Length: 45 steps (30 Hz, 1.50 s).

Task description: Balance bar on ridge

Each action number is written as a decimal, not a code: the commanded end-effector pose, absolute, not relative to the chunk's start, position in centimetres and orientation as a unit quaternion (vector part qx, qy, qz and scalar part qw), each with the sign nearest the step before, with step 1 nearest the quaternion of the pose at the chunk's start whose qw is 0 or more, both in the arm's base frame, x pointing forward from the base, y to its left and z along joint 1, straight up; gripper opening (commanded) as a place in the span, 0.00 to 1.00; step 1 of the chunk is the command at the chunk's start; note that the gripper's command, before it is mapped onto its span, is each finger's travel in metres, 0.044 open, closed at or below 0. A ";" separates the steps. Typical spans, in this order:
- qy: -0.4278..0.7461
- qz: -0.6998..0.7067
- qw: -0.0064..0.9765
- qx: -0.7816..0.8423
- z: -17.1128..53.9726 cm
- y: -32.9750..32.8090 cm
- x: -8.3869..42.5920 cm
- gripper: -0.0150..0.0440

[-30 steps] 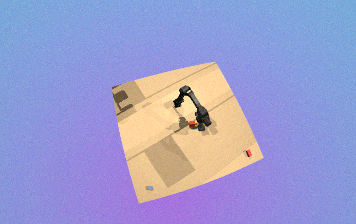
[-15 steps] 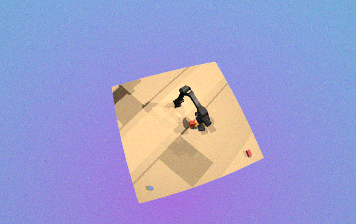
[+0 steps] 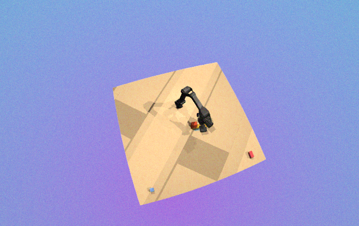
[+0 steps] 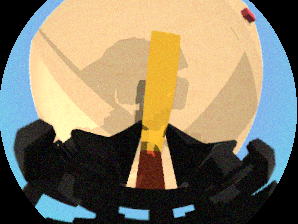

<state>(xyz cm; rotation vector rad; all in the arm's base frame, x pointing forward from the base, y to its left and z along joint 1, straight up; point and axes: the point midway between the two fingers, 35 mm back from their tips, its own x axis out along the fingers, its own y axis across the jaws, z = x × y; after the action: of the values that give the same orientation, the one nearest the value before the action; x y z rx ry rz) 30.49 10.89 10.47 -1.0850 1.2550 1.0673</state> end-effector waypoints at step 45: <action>0.531 0.451 0.552 -0.459 10.5 10.9 30.5 0.54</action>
<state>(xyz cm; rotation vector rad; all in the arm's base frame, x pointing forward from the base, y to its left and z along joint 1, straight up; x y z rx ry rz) 30.49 10.89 10.48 -1.0851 1.2546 1.0671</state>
